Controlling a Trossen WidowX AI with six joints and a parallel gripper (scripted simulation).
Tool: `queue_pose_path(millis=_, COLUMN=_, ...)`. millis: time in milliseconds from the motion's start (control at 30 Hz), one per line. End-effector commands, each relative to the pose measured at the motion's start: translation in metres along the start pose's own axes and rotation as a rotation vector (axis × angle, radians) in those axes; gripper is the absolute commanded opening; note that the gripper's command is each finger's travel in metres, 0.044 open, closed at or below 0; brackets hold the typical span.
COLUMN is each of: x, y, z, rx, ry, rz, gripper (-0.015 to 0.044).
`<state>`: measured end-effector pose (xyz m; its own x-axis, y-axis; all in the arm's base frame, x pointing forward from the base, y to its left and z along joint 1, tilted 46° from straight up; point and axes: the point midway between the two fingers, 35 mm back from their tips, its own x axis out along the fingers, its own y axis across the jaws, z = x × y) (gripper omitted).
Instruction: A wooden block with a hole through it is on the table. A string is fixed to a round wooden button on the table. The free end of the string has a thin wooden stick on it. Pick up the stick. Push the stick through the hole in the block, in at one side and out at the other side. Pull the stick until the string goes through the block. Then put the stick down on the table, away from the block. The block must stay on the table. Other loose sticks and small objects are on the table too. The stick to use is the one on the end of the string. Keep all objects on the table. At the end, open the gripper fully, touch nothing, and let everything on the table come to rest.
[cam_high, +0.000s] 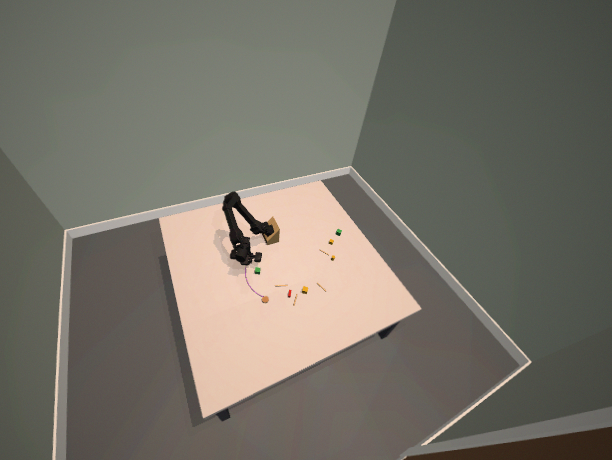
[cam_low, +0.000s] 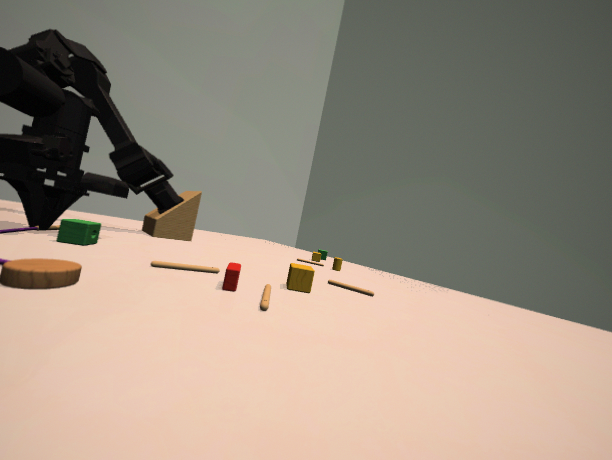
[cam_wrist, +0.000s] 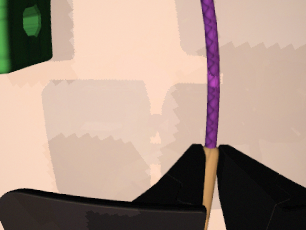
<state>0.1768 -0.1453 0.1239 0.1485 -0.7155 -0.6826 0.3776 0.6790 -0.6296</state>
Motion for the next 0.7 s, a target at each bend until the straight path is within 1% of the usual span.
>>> queue_pose_path(millis=0, x=-0.004, y=0.0, z=0.001, rx=0.003, ry=0.0, rz=0.001, gripper=0.0)
queue_pose_path(millis=667, x=-0.029, y=0.002, z=0.002, rx=0.004, ry=0.006, rz=0.008, gripper=0.0)
